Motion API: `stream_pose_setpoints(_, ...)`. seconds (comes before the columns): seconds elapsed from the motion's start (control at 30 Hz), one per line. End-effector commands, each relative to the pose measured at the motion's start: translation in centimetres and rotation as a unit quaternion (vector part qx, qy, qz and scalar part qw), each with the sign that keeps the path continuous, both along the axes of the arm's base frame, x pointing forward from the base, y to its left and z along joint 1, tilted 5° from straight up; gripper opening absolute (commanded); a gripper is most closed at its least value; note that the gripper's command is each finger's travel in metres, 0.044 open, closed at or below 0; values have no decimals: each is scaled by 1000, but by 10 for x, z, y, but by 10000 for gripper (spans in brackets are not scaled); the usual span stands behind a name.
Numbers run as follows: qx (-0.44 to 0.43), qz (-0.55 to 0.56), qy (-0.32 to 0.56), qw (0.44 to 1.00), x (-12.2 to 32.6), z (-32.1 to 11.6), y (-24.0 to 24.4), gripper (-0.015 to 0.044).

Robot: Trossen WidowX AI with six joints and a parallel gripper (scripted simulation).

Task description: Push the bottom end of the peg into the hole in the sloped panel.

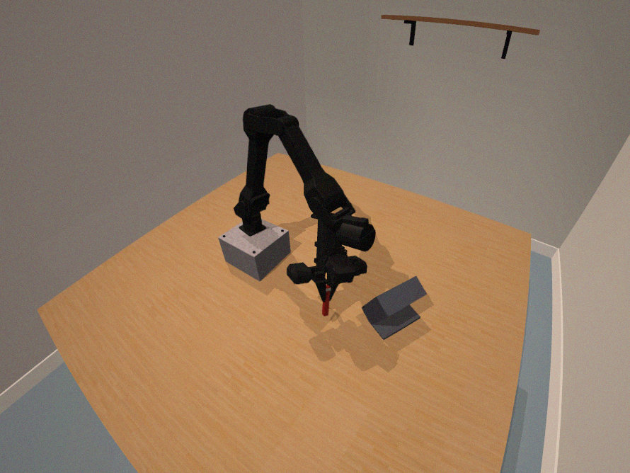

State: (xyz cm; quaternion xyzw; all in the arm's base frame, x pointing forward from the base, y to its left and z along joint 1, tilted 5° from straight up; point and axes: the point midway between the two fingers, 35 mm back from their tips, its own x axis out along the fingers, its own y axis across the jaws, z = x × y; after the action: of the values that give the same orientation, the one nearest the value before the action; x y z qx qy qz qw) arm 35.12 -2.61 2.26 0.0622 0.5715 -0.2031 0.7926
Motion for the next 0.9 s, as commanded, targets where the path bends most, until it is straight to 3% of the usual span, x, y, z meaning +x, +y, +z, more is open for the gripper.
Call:
stream_pose_setpoints(0.0,-7,0,-11,1000,1,1,4,0)
stream_pose_setpoints(0.87,-42,20,-70,996,7,0,35,0)
